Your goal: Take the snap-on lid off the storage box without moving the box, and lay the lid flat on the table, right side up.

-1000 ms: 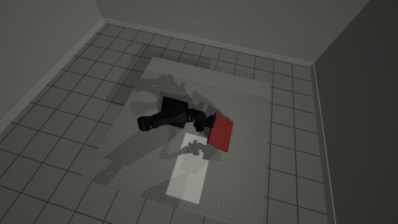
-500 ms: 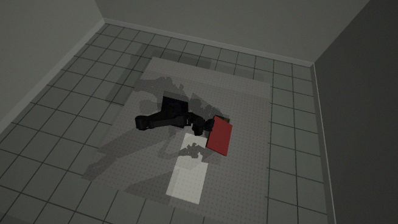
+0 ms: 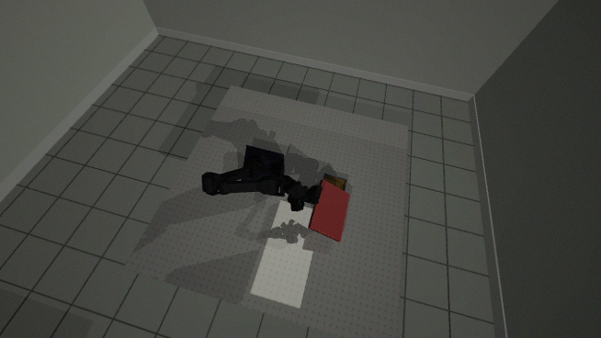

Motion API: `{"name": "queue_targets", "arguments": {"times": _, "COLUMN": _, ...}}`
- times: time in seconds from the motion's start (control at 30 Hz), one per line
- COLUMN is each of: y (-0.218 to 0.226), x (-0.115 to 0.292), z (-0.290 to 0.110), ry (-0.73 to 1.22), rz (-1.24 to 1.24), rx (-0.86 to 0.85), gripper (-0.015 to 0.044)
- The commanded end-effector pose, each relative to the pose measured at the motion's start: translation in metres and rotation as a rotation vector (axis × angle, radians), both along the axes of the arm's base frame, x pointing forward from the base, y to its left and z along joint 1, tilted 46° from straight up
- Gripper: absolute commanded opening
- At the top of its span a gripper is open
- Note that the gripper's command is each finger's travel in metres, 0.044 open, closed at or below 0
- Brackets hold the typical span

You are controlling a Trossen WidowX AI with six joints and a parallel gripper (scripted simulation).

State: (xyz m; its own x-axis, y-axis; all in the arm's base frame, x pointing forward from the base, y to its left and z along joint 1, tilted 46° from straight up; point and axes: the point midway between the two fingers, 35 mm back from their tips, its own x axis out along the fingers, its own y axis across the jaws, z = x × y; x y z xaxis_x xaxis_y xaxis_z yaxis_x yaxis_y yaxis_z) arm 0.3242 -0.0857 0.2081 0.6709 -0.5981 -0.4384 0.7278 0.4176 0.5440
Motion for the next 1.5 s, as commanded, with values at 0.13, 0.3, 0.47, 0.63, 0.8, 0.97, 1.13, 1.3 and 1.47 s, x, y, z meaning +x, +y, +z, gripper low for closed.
{"name": "queue_targets", "arguments": {"times": 0.13, "y": -0.008, "x": -0.002, "z": 0.016, "ry": -0.015, "rz": 0.013, "rx": 0.002, "gripper": 0.0000}}
{"name": "queue_targets", "arguments": {"times": 0.3, "y": -0.015, "x": -0.005, "z": 0.023, "ry": -0.015, "rz": 0.013, "rx": 0.001, "gripper": 0.0000}}
{"name": "queue_targets", "arguments": {"times": 0.47, "y": -0.021, "x": -0.007, "z": 0.031, "ry": -0.016, "rz": 0.013, "rx": 0.001, "gripper": 0.0000}}
{"name": "queue_targets", "arguments": {"times": 0.63, "y": -0.028, "x": -0.009, "z": 0.038, "ry": -0.016, "rz": 0.013, "rx": 0.001, "gripper": 0.0000}}
{"name": "queue_targets", "arguments": {"times": 0.8, "y": -0.035, "x": -0.011, "z": 0.045, "ry": -0.016, "rz": 0.013, "rx": 0.000, "gripper": 0.0000}}
{"name": "queue_targets", "arguments": {"times": 0.97, "y": -0.041, "x": -0.014, "z": 0.052, "ry": -0.016, "rz": 0.013, "rx": 0.000, "gripper": 0.0000}}
{"name": "queue_targets", "arguments": {"times": 1.13, "y": -0.048, "x": -0.016, "z": 0.060, "ry": -0.017, "rz": 0.013, "rx": -0.001, "gripper": 0.0000}}
{"name": "queue_targets", "arguments": {"times": 1.3, "y": -0.055, "x": -0.018, "z": 0.067, "ry": -0.017, "rz": 0.013, "rx": -0.001, "gripper": 0.0000}}
{"name": "queue_targets", "arguments": {"times": 1.47, "y": -0.061, "x": -0.020, "z": 0.074, "ry": -0.017, "rz": 0.013, "rx": -0.002, "gripper": 0.0000}}
